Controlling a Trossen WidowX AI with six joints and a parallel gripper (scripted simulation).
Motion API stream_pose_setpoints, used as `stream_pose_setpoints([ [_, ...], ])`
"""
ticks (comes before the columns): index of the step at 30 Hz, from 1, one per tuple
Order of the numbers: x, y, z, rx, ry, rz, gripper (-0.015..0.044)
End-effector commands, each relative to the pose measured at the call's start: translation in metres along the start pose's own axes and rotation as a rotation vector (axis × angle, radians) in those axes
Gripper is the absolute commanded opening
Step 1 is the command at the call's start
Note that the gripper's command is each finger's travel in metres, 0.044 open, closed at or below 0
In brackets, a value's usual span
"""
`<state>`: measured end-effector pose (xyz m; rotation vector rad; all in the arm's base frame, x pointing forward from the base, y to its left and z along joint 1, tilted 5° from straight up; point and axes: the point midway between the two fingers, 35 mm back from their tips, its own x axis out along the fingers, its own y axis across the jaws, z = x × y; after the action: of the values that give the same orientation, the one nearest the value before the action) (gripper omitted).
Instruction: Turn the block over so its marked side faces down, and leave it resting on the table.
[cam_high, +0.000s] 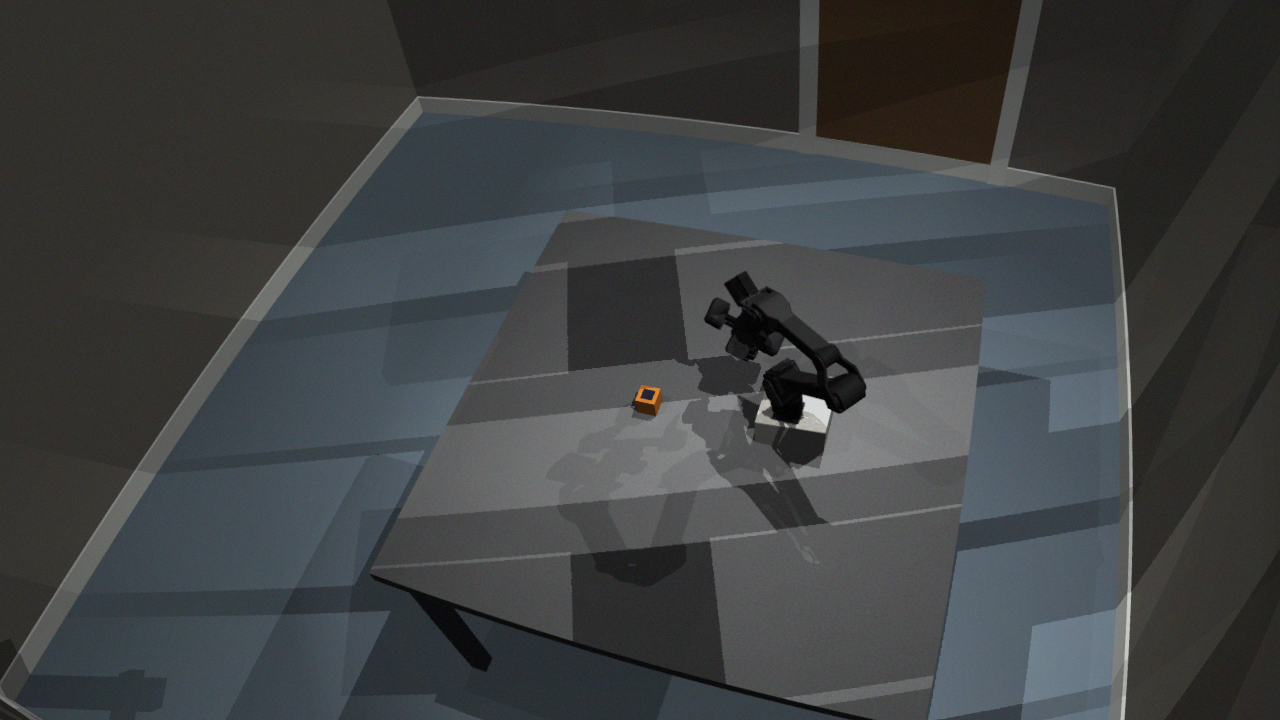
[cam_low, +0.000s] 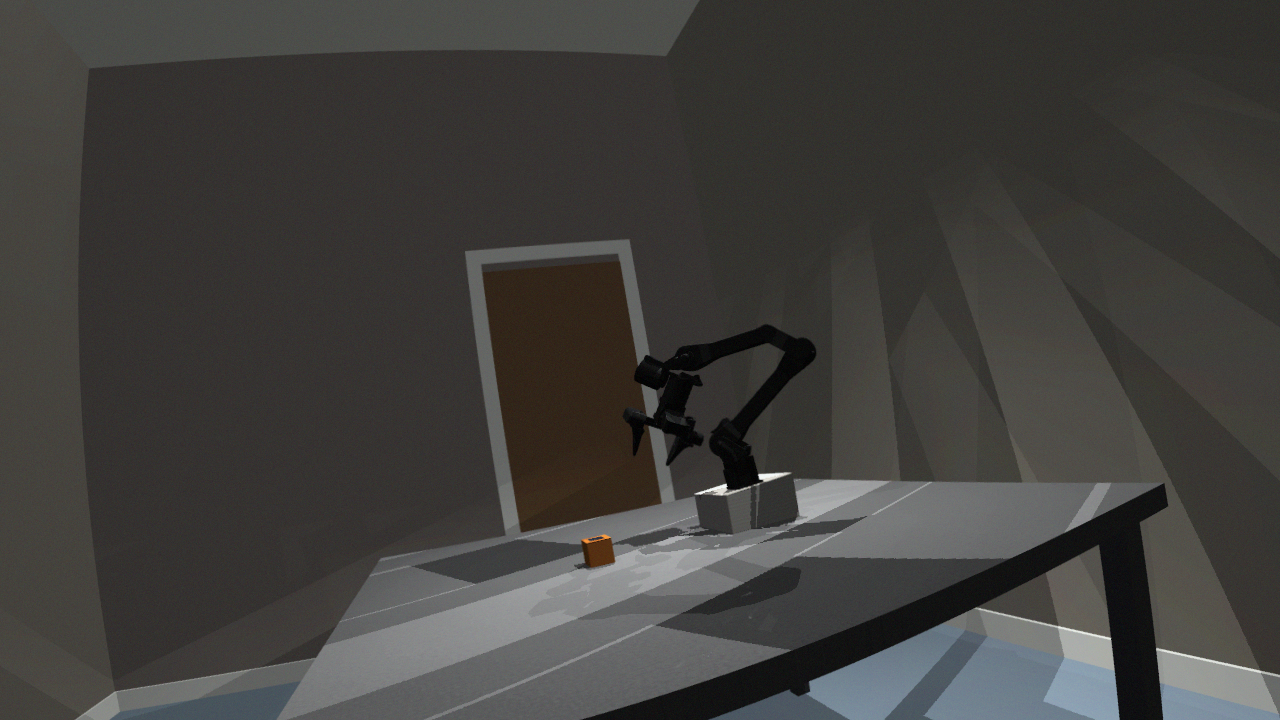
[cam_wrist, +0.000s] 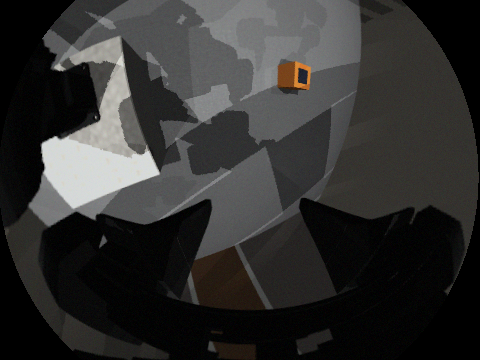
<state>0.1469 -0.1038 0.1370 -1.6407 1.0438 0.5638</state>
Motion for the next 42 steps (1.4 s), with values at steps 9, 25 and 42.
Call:
stream_pose_setpoints([
  [9,0.009,-0.058,0.015,0.474,-0.139,0.136,0.044],
  [25,0.056,-0.139,0.087,1.13,-0.101,0.456,0.044],
  [42,0.088,-0.162,0.16,1.453,0.063,0.603,0.044],
])
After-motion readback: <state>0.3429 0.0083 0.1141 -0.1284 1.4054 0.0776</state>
